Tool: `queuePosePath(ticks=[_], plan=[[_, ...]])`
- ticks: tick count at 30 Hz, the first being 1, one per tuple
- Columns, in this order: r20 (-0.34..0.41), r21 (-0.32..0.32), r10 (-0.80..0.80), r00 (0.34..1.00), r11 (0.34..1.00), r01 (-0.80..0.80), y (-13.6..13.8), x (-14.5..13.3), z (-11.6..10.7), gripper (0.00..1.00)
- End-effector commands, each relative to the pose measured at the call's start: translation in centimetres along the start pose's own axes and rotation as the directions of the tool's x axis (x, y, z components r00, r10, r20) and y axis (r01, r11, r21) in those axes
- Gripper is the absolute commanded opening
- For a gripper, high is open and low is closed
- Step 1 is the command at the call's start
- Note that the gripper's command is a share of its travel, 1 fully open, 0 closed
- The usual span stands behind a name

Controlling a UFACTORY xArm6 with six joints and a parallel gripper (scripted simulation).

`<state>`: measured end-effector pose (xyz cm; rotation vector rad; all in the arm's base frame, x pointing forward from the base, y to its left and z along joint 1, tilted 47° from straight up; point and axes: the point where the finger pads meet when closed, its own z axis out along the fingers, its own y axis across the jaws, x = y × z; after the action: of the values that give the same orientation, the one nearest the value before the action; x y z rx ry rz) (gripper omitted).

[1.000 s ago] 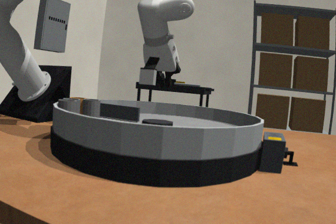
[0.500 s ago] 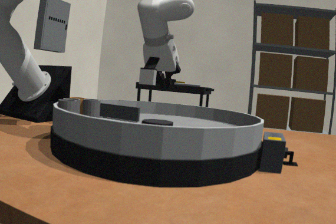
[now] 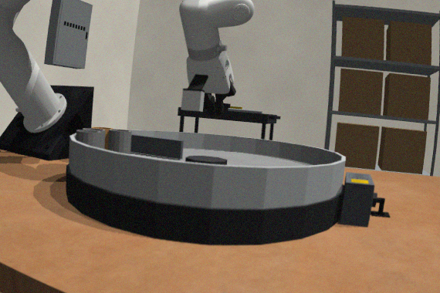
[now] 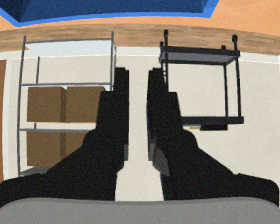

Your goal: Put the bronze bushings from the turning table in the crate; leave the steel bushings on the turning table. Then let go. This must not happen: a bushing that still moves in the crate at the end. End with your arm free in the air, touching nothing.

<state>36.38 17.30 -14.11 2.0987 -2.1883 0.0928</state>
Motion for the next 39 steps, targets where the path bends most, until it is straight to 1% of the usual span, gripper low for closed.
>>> queuePosePath(ticks=[1, 3, 5, 6, 9, 20, 22, 23, 26, 37, 39], plan=[[0.002, 0.003, 0.000, 1.000, 1.000, 0.000, 0.1, 2.9, -2.6, 0.10], [0.002, 0.003, 0.000, 1.000, 1.000, 0.000, 0.1, 3.8, -3.4, 0.10], [0.002, 0.003, 0.000, 1.000, 1.000, 0.000, 0.1, 3.8, -3.4, 0.10], [0.002, 0.004, 0.000, 1.000, 1.000, 0.000, 0.1, 5.5, -4.9, 0.10], [0.003, 0.004, 0.000, 1.000, 1.000, 0.000, 0.2, 6.9, -6.0, 0.10], [0.003, 0.004, 0.000, 1.000, 1.000, 0.000, 0.6, 13.3, -11.4, 0.10], [0.003, 0.004, 0.000, 1.000, 1.000, 0.000, 0.6, 13.3, -11.4, 0.10], [0.003, 0.004, 0.000, 1.000, 1.000, 0.000, 0.7, 15.1, -12.8, 0.10], [0.003, 0.004, 0.000, 1.000, 1.000, 0.000, 0.8, 16.4, -13.9, 0.10], [0.003, 0.004, 0.000, 1.000, 1.000, 0.000, 1.1, 23.0, -19.4, 0.10], [0.003, 0.004, 0.000, 1.000, 1.000, 0.000, 1.1, 23.0, -19.4, 0.10]])
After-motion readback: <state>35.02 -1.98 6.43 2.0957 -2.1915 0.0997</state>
